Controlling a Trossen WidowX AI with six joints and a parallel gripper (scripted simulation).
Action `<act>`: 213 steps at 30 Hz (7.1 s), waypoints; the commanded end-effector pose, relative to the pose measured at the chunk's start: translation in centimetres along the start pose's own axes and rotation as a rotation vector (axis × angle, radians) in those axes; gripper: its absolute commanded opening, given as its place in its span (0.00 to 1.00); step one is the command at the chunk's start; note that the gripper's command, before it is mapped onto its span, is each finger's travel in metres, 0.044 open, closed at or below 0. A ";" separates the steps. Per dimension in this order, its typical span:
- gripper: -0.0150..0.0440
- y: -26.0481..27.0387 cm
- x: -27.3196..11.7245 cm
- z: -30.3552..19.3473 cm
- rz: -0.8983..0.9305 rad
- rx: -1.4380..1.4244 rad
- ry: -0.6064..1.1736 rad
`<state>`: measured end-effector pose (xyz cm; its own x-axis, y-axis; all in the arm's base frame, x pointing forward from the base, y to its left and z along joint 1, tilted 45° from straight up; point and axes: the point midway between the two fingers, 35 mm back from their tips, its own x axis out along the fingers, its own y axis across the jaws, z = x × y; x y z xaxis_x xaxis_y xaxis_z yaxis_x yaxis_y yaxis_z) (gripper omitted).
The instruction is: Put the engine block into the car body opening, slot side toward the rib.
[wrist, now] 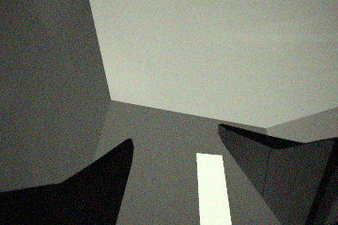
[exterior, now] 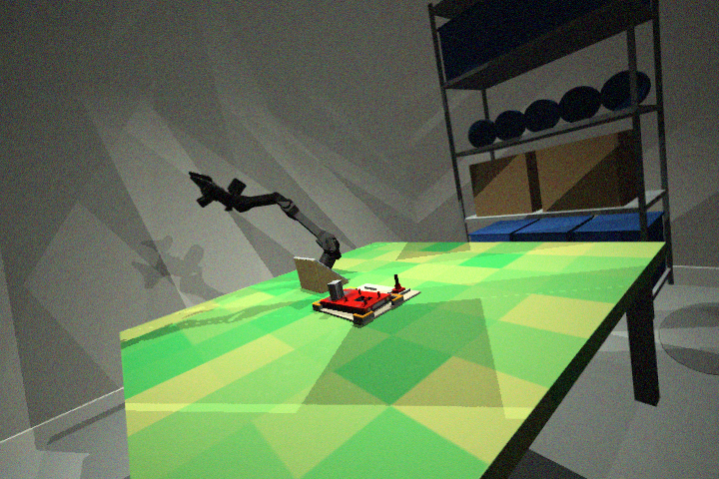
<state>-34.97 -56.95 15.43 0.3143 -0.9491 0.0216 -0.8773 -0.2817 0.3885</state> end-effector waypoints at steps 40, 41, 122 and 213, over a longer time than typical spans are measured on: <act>1.00 -23.0 14.0 -1.9 -0.454 -0.616 -0.037; 1.00 -23.7 14.2 -2.0 -0.469 -0.634 -0.034; 1.00 -69.9 -6.1 -10.9 -1.634 -1.761 1.564; 0.87 -76.1 -32.9 -9.3 -1.379 -1.174 3.080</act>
<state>24.87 -3.07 -6.15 -0.1057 0.6849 -0.7209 -0.4937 0.5932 0.6359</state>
